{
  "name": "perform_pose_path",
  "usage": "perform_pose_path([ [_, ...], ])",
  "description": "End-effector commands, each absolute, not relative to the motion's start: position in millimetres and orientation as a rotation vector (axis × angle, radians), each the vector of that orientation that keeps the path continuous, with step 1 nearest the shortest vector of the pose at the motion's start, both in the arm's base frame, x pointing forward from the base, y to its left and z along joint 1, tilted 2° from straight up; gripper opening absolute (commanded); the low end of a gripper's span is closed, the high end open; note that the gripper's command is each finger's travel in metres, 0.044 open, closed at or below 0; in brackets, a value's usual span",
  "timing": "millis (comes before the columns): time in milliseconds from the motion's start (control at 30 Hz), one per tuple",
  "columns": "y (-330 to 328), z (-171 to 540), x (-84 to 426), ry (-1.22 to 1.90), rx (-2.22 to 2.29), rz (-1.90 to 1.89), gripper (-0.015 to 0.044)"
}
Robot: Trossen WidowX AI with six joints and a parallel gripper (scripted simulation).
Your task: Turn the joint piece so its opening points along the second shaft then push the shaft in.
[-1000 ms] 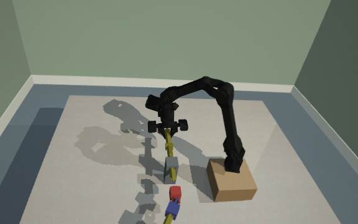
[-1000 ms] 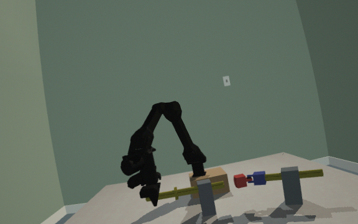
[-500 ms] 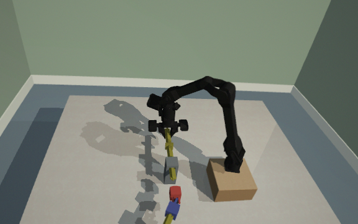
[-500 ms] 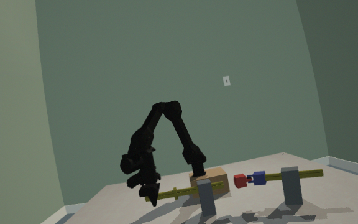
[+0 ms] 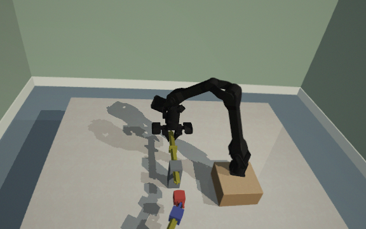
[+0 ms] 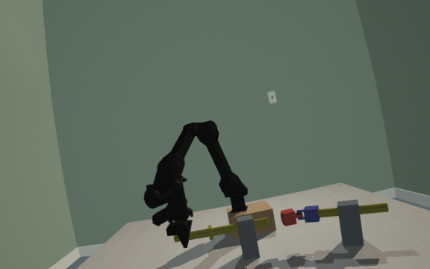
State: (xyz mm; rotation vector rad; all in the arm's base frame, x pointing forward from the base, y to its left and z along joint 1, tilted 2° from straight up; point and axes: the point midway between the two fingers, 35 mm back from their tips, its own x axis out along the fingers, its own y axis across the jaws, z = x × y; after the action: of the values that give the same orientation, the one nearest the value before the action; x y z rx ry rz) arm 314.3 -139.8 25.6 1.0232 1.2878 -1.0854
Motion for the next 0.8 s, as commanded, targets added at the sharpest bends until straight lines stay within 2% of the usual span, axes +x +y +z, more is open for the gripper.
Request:
perform_pose_path([
  [0, -138.5, 25.3, 314.3, 1.286, 1.024, -1.086, 0.0],
  [767, -104.8, 22.3, 307.5, 1.274, 1.035, -1.071, 0.0],
])
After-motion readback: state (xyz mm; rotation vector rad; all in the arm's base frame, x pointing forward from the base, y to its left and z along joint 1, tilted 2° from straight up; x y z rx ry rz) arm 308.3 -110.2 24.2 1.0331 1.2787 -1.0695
